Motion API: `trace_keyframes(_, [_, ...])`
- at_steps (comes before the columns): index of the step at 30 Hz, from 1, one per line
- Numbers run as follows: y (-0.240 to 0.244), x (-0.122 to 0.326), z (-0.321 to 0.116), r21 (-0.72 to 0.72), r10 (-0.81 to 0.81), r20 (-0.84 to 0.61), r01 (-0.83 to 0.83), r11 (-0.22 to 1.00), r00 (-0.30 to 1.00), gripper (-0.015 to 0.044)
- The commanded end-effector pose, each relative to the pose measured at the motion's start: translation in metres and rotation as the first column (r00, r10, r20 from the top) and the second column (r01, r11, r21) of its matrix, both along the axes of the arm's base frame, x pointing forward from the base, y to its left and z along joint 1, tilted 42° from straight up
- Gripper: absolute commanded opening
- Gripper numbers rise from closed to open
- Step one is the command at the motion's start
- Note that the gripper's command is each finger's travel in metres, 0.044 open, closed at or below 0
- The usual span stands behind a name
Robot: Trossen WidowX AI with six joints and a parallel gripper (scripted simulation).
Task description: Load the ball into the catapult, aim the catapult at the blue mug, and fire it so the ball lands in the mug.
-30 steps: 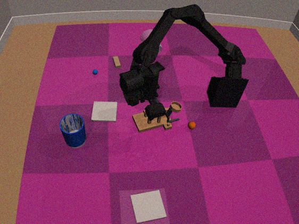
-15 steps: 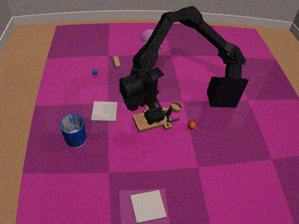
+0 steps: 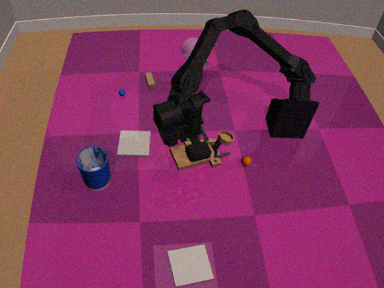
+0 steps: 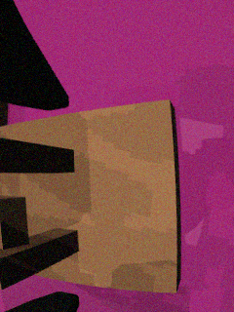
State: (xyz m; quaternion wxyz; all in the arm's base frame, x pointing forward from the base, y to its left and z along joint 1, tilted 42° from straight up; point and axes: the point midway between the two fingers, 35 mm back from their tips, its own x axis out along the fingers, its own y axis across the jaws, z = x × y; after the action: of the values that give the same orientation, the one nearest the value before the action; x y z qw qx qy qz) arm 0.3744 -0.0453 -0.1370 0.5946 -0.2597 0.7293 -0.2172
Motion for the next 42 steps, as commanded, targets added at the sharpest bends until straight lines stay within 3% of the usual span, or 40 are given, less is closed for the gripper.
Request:
trace_keyframes(1, [0.000,0.000,0.000,0.000,0.000,0.001,0.000,1.000,1.000,0.0282])
trace_keyframes(7, [0.000,0.000,0.000,0.000,0.000,0.001,0.000,1.000,1.000,0.0125])
trace_keyframes(12, [0.000,0.000,0.000,0.000,0.000,0.001,0.000,1.000,1.000,0.0092])
trace_keyframes(16, [0.025,0.007,0.029,0.001,0.000,0.000,0.000,1.000,1.000,0.0000])
trace_keyframes(42, [0.012,0.006,0.014,-0.001,0.005,0.000,-0.005,1.000,1.000,0.0000])
